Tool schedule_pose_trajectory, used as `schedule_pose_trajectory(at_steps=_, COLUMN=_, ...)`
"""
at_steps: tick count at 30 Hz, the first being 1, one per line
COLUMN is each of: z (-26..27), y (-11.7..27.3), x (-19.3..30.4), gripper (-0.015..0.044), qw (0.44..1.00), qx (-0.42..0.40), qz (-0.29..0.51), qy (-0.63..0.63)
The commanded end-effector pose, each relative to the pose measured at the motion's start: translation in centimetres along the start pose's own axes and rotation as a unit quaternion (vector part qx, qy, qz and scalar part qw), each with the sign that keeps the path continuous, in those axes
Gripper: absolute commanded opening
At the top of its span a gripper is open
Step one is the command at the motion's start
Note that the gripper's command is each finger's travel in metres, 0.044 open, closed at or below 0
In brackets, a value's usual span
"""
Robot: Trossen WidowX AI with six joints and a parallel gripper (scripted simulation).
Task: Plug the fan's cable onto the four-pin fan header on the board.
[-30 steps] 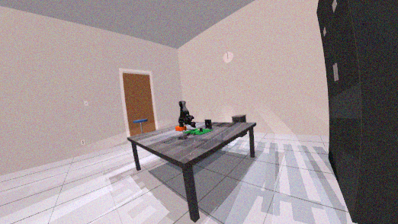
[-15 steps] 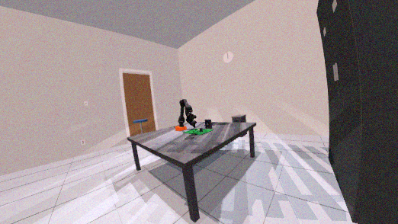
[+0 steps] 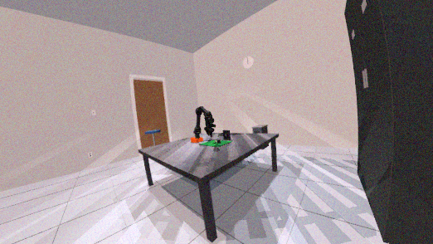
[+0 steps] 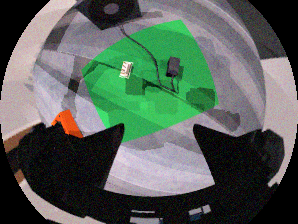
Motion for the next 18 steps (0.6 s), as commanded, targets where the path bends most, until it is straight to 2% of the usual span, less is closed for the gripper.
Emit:
schedule_pose_trajectory(at_steps=1, z=-0.3, y=1.0, x=-0.4, gripper=0.044, qw=0.999, qx=0.034, qz=0.019, qy=-0.015)
schedule_pose_trajectory(at_steps=8, z=-0.2, y=0.5, x=-0.4, gripper=0.044, qw=0.999, qx=0.014, qz=0.008, qy=-0.035)
schedule_pose_trajectory(at_steps=13, z=-0.5, y=1.4, x=-1.8, gripper=0.044, qw=0.968, qx=0.018, qz=0.006, qy=-0.252)
schedule_pose_trajectory(at_steps=18, z=-0.7, y=2.3, x=-3.2, gripper=0.044, qw=0.886, qx=0.022, qz=0.001, qy=-0.464)
Point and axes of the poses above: the point midway between the two fingers, 35 mm back from their tips, its own y axis back along the fingers, its own z axis across the jaws, x = y × z, the point moved 4 cm from there along y, back along the fingers, and after that the axes turned 8 degrees about -y, right-handed, at the moved point
